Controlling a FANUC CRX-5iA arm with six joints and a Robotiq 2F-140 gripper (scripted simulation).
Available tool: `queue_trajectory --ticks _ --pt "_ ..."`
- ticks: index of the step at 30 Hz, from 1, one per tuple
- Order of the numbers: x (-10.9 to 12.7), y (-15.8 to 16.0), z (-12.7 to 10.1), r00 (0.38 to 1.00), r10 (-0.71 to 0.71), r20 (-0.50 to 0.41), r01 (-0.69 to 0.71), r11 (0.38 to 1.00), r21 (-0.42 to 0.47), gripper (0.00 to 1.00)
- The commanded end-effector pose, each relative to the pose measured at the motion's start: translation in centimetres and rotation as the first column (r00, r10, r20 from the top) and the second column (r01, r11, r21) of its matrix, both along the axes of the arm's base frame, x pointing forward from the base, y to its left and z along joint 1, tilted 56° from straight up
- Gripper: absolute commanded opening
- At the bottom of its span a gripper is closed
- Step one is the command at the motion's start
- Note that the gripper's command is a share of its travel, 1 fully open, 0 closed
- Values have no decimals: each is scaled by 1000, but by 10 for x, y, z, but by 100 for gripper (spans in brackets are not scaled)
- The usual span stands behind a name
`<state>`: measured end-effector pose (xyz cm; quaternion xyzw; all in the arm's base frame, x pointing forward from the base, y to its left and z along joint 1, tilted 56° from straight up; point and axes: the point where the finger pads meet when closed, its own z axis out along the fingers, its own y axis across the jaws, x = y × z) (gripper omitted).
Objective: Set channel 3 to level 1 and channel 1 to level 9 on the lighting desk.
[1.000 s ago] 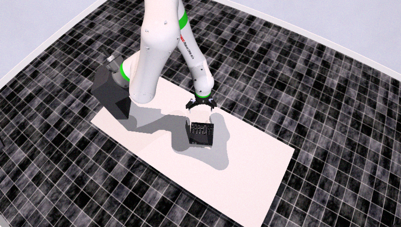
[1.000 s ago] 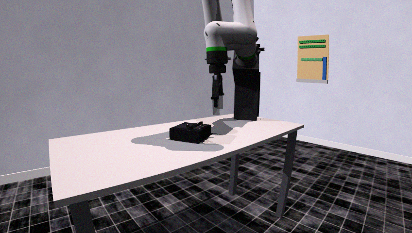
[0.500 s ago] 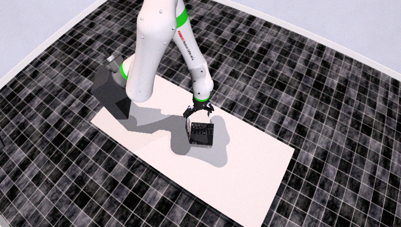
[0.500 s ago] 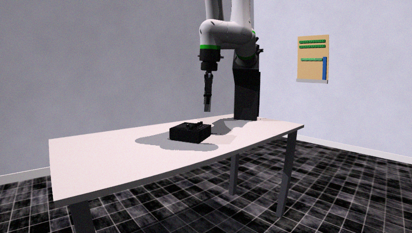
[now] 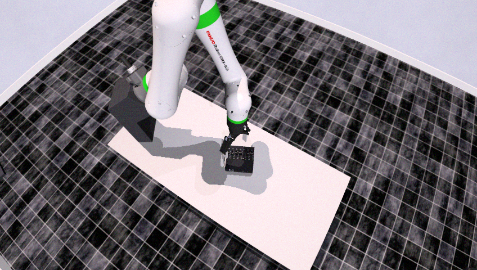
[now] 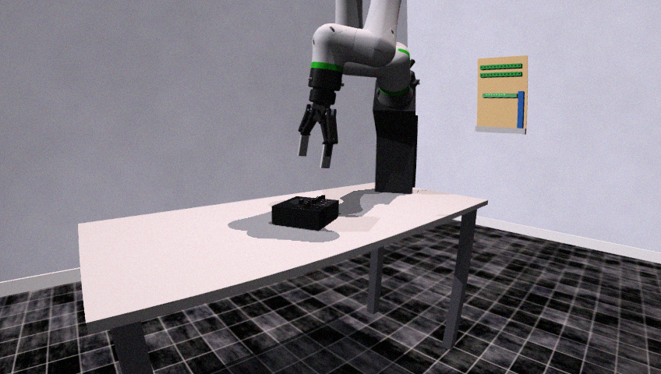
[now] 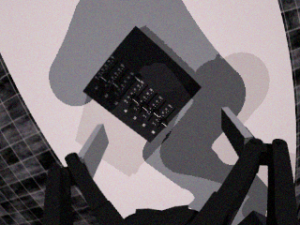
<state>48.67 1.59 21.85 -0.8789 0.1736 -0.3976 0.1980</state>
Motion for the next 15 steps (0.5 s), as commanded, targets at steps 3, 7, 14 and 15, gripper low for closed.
queue_trajectory --ticks 3,7,14,15 --pt "7 -6 20 975 219 38 -219 976 -22 100" --pt "10 -7 26 966 249 64 -246 968 -54 100" --pt "10 -7 27 965 252 67 -249 967 -58 100" --pt "10 -7 27 965 252 67 -249 967 -58 100"
